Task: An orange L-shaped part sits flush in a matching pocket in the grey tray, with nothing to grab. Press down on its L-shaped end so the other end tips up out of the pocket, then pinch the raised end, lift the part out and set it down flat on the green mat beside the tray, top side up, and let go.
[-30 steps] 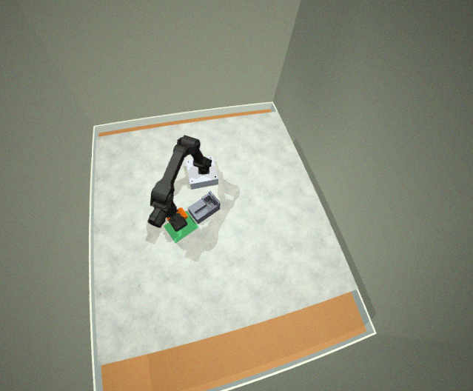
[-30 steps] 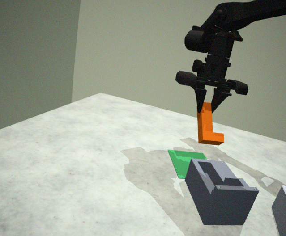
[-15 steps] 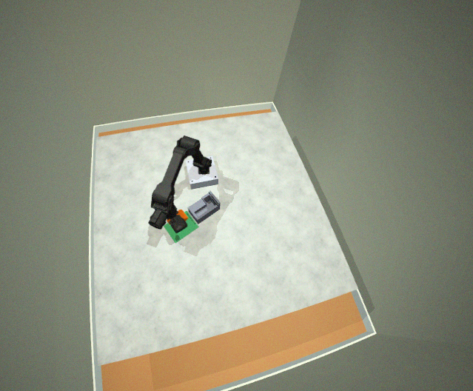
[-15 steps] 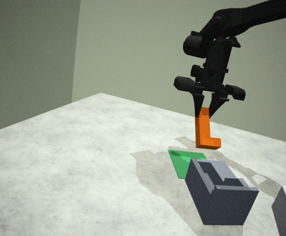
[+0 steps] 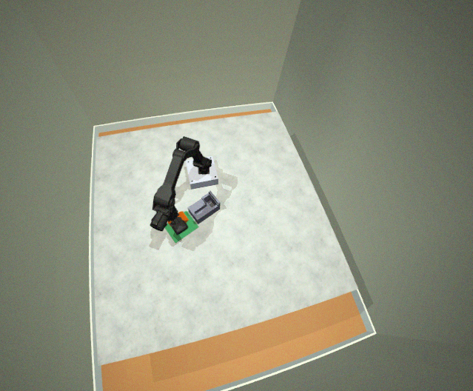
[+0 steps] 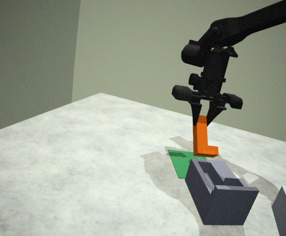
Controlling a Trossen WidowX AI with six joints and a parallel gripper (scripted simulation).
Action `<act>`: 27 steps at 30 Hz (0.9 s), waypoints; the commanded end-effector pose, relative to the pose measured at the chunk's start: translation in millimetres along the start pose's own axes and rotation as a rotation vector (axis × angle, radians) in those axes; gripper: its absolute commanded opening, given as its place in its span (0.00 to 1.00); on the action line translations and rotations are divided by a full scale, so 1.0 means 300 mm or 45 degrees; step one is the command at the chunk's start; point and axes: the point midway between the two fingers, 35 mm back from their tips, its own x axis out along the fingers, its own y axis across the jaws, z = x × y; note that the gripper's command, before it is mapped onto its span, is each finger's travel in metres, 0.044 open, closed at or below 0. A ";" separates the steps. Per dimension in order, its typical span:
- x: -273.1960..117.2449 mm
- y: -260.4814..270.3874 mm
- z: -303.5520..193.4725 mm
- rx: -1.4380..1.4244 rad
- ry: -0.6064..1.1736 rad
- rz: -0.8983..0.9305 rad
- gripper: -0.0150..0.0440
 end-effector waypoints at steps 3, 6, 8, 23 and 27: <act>0.032 0.000 -0.003 -0.005 0.004 0.003 0.25; 0.048 0.000 -0.003 -0.005 0.004 0.003 0.25; 0.059 0.000 -0.003 -0.005 0.004 0.003 0.25; 0.132 -0.001 -0.004 -0.005 0.004 0.003 0.25; 0.131 -0.001 -0.004 -0.005 0.004 0.003 0.25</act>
